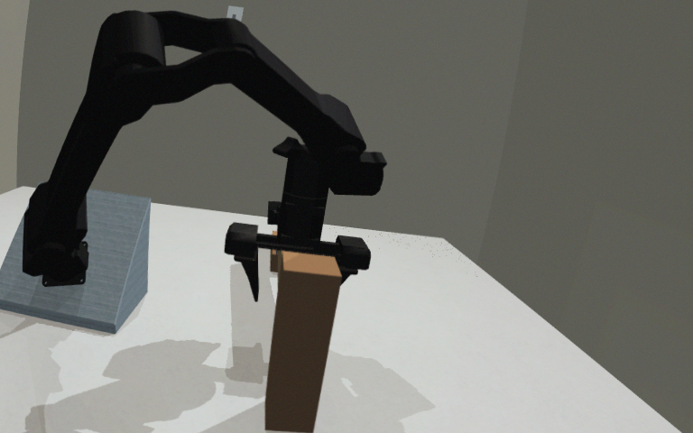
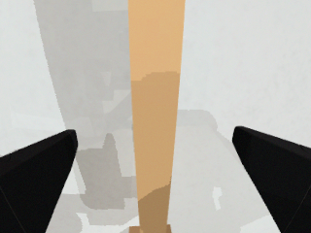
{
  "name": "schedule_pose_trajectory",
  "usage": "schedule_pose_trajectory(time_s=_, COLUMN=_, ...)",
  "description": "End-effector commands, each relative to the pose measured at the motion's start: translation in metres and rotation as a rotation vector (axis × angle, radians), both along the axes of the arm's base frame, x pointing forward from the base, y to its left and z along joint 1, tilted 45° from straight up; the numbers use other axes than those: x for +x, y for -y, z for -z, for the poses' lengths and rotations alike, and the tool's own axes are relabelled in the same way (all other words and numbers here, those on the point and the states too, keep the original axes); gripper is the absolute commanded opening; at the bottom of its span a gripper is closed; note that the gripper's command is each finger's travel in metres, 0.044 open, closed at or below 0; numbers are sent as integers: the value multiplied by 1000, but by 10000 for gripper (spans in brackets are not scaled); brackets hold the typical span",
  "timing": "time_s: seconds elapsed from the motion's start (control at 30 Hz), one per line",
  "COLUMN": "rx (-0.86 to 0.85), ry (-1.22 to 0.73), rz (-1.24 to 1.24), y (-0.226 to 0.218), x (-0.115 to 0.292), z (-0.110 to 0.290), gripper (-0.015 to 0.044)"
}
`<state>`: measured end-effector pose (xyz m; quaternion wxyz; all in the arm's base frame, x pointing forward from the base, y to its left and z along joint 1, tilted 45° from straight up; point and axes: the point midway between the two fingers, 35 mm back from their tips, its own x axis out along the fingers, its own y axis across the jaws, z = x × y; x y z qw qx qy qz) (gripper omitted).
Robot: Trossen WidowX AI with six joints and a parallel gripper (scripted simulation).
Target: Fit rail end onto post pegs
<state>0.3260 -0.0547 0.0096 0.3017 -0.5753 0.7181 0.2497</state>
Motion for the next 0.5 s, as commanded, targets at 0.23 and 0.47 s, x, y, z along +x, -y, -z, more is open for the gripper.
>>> schedule_pose_trajectory(time_s=0.23, rx=-6, ry=-7, rz=1, y=15, x=-5, z=14, gripper=440)
schedule_pose_trajectory(time_s=0.47, rx=-7, ry=-7, rz=1, y=22, x=-8, z=21, gripper=440)
